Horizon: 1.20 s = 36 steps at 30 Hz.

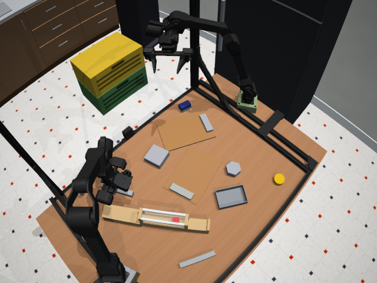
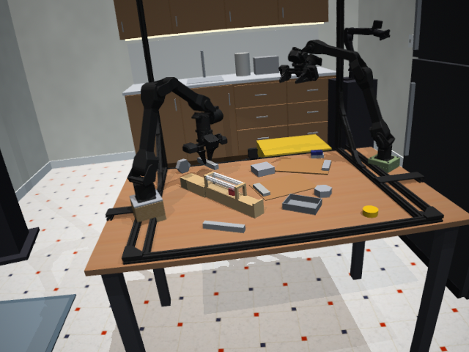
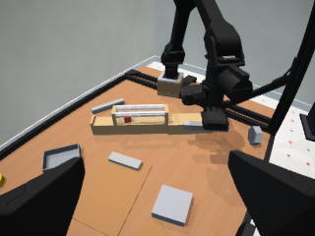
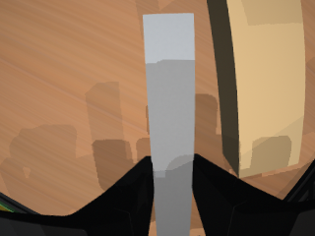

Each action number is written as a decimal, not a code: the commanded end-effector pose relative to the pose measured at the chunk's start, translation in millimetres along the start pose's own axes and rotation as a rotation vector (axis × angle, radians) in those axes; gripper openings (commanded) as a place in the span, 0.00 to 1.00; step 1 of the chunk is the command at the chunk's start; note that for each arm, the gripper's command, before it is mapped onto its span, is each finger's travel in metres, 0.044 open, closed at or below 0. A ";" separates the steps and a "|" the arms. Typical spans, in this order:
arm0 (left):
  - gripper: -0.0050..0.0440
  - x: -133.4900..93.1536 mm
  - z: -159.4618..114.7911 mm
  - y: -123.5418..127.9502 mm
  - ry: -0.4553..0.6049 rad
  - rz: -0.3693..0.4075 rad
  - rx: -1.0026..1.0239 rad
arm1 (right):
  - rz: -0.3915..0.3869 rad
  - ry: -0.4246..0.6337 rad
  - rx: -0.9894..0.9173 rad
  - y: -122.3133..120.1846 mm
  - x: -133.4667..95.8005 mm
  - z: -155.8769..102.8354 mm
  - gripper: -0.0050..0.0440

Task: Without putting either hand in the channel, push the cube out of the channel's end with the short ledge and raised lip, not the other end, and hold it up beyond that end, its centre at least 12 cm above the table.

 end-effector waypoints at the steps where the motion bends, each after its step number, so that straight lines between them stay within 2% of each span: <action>1: 0.92 0.3 -0.1 -0.1 -0.003 0.002 0.001 | 0.008 -0.002 -0.025 -16.0 -1.3 5.7 0.18; 4: 0.92 0.3 -0.1 -0.1 -0.003 0.002 0.001 | 0.008 -0.002 -0.032 -20.9 -1.0 7.1 0.18; 17: 0.92 0.3 -0.1 -0.1 -0.003 0.002 0.001 | 0.007 -0.003 -0.127 -83.8 9.3 22.9 0.18; 24: 0.92 0.3 -0.1 -0.1 -0.003 0.002 0.001 | 0.007 -0.003 -0.128 -84.5 12.0 23.1 0.18; 36: 0.92 0.3 -0.1 -0.1 -0.003 0.002 0.001 | 0.007 -0.003 -0.128 -84.4 31.1 23.1 0.18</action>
Point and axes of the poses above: on each arm, the point midway between the two fingers, 35 mm back from their tips, its own x axis out along the fingers, its own y axis across the jaws, z = x × y, the point moved 5 cm from there along -x, back along the fingers, and after that the axes turned 8 degrees about -x, right-handed, at the moved point
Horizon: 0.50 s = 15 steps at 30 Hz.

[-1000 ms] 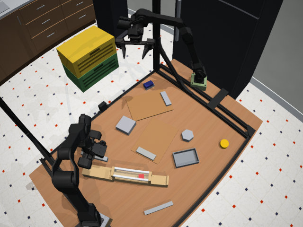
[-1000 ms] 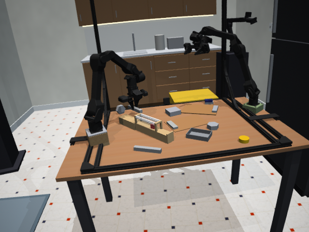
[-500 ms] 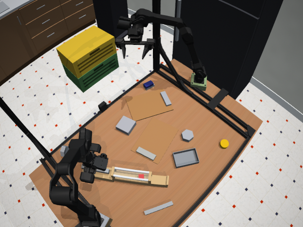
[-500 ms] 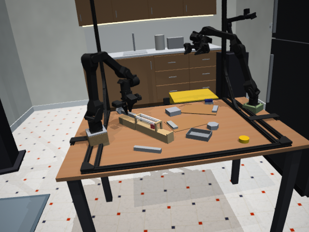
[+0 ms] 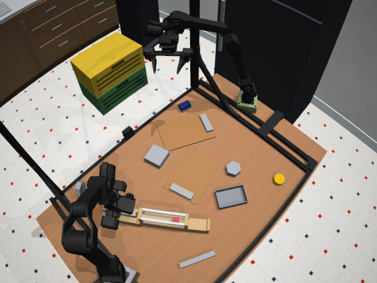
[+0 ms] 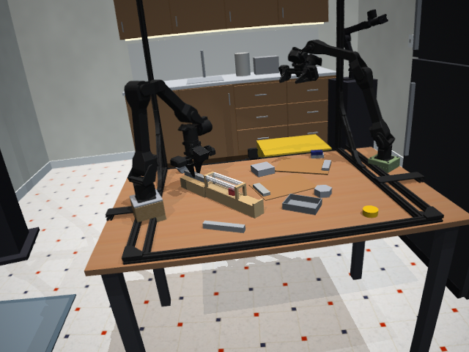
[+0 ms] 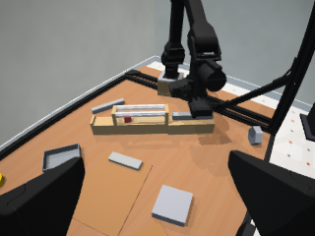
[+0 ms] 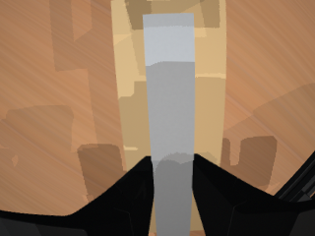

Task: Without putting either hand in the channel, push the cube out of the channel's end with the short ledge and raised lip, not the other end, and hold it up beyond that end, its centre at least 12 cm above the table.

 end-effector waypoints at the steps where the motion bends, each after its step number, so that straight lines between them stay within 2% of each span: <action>1: 0.92 0.0 -0.1 -0.2 -0.003 0.001 0.001 | -0.008 -0.004 -0.002 -1.4 6.1 0.6 0.18; 15: 0.92 0.0 -0.1 -0.2 -0.003 0.001 0.001 | -0.008 -0.004 -0.002 -2.9 7.6 11.5 0.18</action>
Point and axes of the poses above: on each arm, the point midway between the two fingers, 35 mm back from their tips, its own x axis out along the fingers, its own y axis across the jaws, z = x × y, the point moved 5 cm from there along -x, back along the fingers, and after that the axes turned 8 degrees about -x, right-handed, at the moved point
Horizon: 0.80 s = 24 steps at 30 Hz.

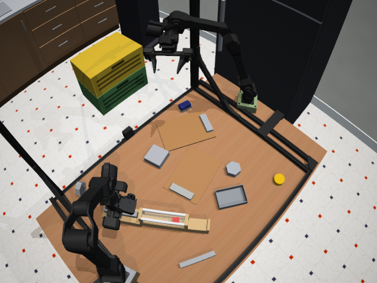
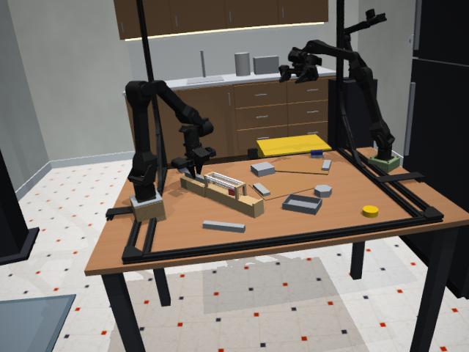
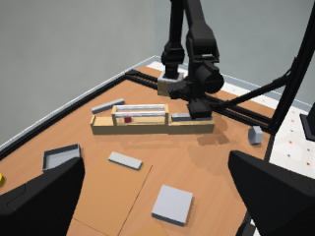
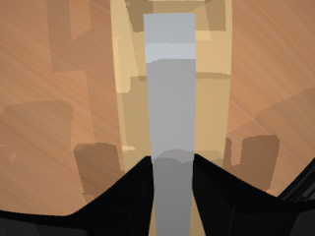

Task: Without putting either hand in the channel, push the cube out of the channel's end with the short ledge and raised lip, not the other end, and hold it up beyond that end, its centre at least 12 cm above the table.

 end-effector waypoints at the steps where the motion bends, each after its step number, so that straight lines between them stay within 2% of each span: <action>1: 0.92 0.1 -0.1 -0.2 -0.003 0.001 0.001 | -0.007 -0.016 0.011 -3.1 2.3 9.8 0.18; 24: 0.92 0.1 -0.1 -0.2 -0.003 0.001 0.001 | -0.007 -0.016 0.011 -7.5 1.5 39.1 0.18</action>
Point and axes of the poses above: on each arm, the point midway between the two fingers, 35 mm back from their tips, its own x axis out along the fingers, its own y axis across the jaws, z = x × y, the point moved 5 cm from there along -x, back along the fingers, and after that the axes turned 8 degrees about -x, right-handed, at the moved point
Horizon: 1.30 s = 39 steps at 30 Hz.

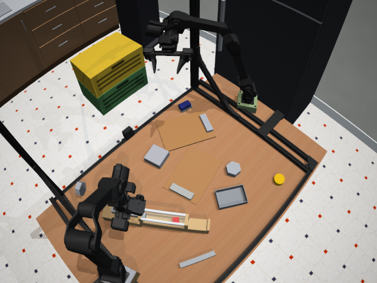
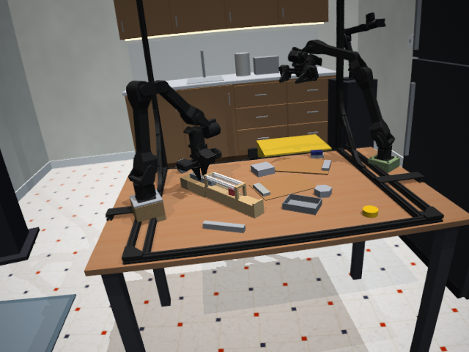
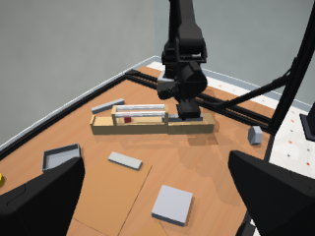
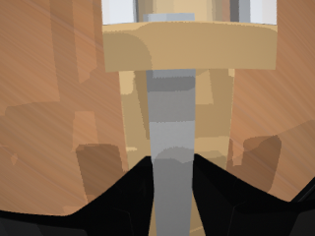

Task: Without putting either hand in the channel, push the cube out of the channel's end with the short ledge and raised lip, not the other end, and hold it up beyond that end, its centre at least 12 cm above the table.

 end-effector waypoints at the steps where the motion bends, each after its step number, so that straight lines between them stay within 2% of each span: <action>1: 0.92 0.3 -0.2 -0.1 -0.003 0.002 0.001 | -0.013 -0.011 0.007 -4.6 2.2 8.1 0.18; 5: 0.92 0.3 -0.2 -0.1 -0.003 0.002 0.001 | -0.013 -0.011 0.007 -5.5 2.1 14.1 0.18; 6: 0.92 0.3 -0.2 -0.1 -0.003 0.002 0.001 | 0.000 0.002 -0.002 -0.9 -0.1 6.4 0.23; 12: 0.92 0.3 -0.2 -0.1 -0.003 0.002 0.001 | 0.000 0.002 -0.002 -0.9 -0.1 6.4 0.51; 34: 0.92 0.3 -0.2 -0.1 -0.003 0.002 0.001 | 0.000 0.002 -0.002 -0.9 -0.1 6.4 0.51; 37: 0.92 0.3 -0.2 -0.1 -0.003 0.002 0.001 | -0.002 -0.001 -0.002 0.9 -14.0 6.7 0.51; 39: 0.92 0.3 -0.2 -0.1 -0.003 0.002 0.001 | -0.005 -0.004 -0.001 2.1 -34.0 6.9 0.51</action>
Point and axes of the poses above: on each arm, the point midway between the two fingers, 35 mm back from their tips, its own x axis out along the fingers, its own y axis across the jaws, z = x × y, the point moved 5 cm from there along -x, back along the fingers, and after that the axes turned 8 degrees about -x, right-handed, at the moved point
